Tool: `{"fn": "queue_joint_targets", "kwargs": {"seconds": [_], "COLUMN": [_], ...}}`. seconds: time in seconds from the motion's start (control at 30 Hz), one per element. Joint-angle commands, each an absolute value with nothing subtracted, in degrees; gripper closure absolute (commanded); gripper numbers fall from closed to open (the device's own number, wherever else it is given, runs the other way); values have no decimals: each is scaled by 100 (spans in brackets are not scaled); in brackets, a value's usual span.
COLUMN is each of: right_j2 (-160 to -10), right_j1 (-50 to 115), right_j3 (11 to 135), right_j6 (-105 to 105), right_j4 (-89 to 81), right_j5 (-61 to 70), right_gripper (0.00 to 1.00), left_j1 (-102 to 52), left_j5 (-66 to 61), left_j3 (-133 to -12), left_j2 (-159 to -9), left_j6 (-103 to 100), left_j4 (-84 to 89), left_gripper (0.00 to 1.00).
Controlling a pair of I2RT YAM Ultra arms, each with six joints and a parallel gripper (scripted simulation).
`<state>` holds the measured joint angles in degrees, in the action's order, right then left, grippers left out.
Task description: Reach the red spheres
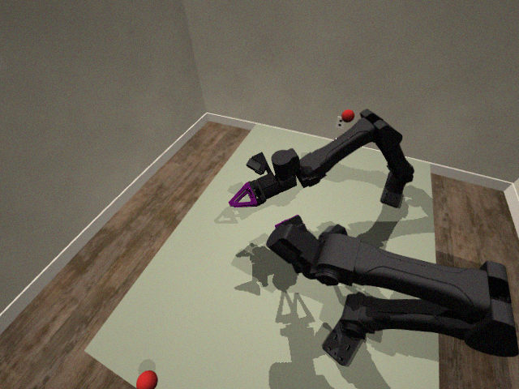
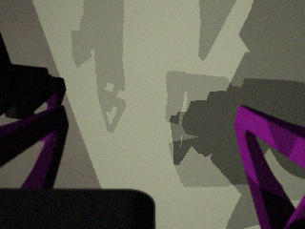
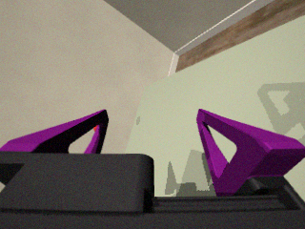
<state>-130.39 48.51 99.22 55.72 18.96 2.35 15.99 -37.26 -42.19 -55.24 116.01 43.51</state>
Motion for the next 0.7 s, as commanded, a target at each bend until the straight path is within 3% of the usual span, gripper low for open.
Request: {"fn": "queue_joint_targets", "kwargs": {"seconds": [0.0,0.67], "right_j2": [-12868,-12970], "right_j1": [4851,4847], "right_j3": [10028,9950], "right_j6": [5522,5563], "right_j4": [1989,1918], "right_j5": [224,237], "right_gripper": [0,0], "left_j1": [1599,1604], "left_j5": [-3789,-3725], "left_j3": [-4277,-4249], "left_j2": [-5491,-5524], "left_j6": [11571,11584], "left_j4": [4418,4320], "left_gripper": [0,0]}}
